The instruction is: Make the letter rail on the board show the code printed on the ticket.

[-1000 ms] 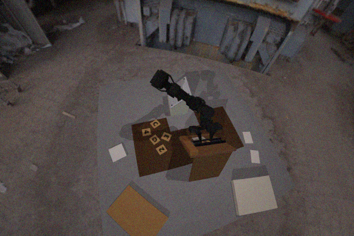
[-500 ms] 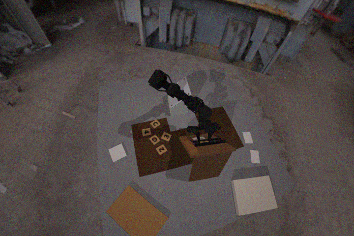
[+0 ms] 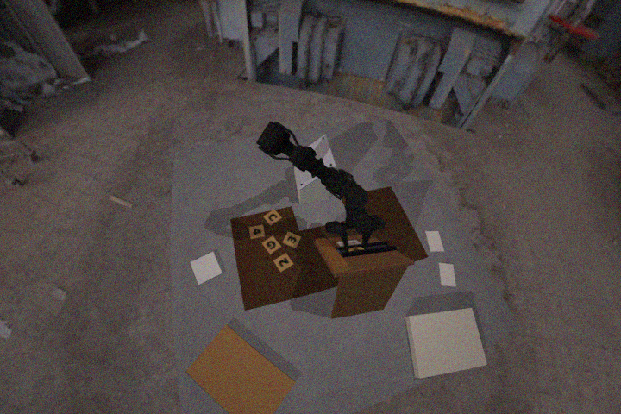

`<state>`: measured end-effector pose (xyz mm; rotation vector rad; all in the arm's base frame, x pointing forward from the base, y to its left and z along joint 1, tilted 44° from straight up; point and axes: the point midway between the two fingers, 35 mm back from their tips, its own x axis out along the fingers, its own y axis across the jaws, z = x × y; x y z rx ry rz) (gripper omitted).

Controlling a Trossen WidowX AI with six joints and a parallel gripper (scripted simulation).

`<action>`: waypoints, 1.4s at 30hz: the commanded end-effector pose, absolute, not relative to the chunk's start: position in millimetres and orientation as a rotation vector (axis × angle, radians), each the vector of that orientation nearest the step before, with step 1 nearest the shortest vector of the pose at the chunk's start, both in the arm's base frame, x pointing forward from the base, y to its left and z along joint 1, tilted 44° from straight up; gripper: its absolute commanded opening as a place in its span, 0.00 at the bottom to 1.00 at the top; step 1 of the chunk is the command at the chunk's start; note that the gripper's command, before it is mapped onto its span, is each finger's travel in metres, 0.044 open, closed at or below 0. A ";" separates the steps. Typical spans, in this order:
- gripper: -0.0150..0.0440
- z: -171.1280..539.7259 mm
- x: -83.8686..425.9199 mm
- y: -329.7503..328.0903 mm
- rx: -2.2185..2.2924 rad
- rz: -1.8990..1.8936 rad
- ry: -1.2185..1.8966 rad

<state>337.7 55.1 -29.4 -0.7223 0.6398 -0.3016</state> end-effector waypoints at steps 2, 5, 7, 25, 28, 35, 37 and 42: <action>0.25 -23.4 339.2 54.1 -0.719 -0.298 0.630; 0.25 -22.2 339.2 52.9 -0.719 -0.298 0.630; 0.25 -21.4 339.1 52.1 -0.719 -0.298 0.630; 0.25 -14.5 338.7 44.8 -0.720 -0.298 0.630; 0.25 -13.5 338.7 43.7 -0.720 -0.298 0.630; 0.25 -13.4 338.6 43.6 -0.720 -0.298 0.630; 0.34 -16.6 337.3 42.8 -0.721 -0.302 0.638; 0.57 -16.6 337.3 42.8 -0.721 -0.302 0.638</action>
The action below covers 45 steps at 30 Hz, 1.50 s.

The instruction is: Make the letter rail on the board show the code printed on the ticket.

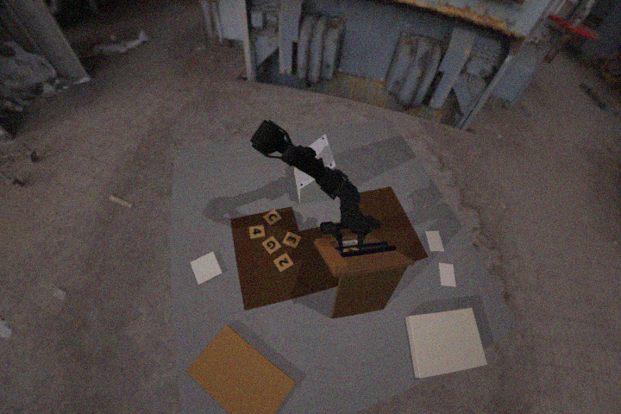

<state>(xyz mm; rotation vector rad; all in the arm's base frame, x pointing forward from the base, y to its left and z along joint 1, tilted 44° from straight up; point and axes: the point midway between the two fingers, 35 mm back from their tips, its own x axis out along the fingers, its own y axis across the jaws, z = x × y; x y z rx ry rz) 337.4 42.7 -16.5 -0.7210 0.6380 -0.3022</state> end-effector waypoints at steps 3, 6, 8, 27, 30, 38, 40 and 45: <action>0.70 -15.6 335.6 43.8 -0.720 -0.299 0.632; 0.75 -13.3 331.7 46.2 -0.720 -0.298 0.631; 0.75 -12.7 331.2 46.8 -0.719 -0.298 0.631; 0.75 -10.1 322.0 51.5 -0.719 -0.298 0.631; 0.75 -10.3 320.3 51.8 -0.719 -0.297 0.631; 0.75 -10.6 316.4 52.9 -0.719 -0.297 0.631; 0.75 -10.6 315.4 53.1 -0.719 -0.297 0.631; 0.75 -10.7 313.2 53.8 -0.719 -0.297 0.632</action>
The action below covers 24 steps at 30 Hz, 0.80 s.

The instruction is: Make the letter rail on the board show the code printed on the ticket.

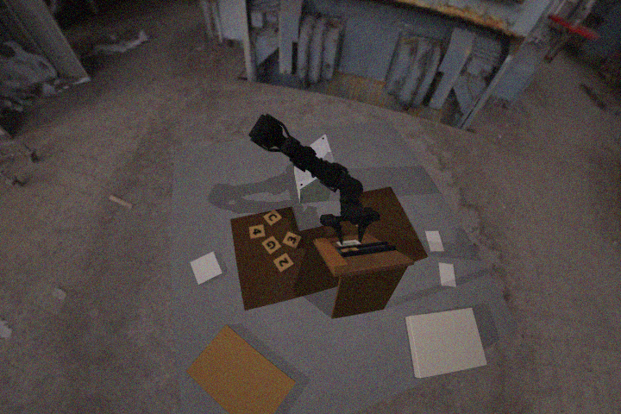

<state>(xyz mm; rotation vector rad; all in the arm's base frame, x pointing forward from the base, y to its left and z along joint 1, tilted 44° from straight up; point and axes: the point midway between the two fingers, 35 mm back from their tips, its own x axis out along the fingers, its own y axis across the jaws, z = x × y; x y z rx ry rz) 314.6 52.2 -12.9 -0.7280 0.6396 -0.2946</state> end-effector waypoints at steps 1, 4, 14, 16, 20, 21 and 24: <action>0.75 -10.7 312.8 54.0 -0.719 -0.297 0.632; 0.75 -10.7 311.6 54.4 -0.719 -0.297 0.632; 0.75 -10.4 308.2 55.9 -0.719 -0.297 0.632; 0.75 -10.2 307.6 56.2 -0.719 -0.297 0.632; 0.75 -10.0 306.5 56.8 -0.719 -0.297 0.632; 0.75 -9.9 306.3 56.9 -0.719 -0.297 0.632; 0.75 -9.7 305.6 57.3 -0.719 -0.297 0.632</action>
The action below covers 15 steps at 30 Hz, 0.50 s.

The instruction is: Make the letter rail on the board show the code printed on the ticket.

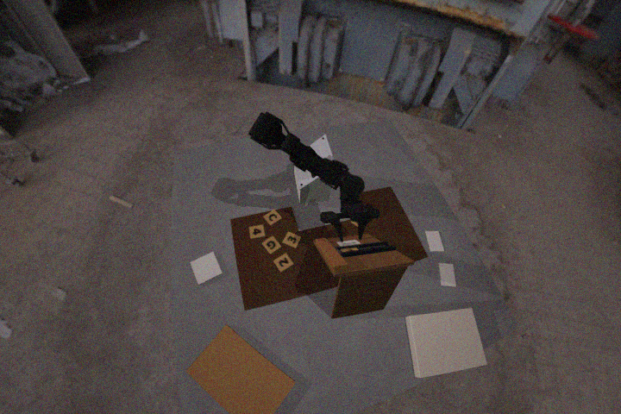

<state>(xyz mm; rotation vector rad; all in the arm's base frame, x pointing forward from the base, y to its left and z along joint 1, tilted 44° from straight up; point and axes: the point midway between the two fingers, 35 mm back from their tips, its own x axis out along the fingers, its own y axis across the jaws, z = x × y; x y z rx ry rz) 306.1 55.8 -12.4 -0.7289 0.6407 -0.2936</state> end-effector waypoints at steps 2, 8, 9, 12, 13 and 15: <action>0.75 -9.5 305.2 57.6 -0.719 -0.297 0.632; 0.75 -8.9 304.2 58.4 -0.719 -0.297 0.632; 0.75 -8.8 304.1 58.6 -0.719 -0.297 0.632; 0.75 -8.5 303.7 59.0 -0.719 -0.297 0.632; 0.75 -8.4 303.6 59.1 -0.719 -0.297 0.632; 0.75 -8.2 303.3 59.3 -0.719 -0.297 0.632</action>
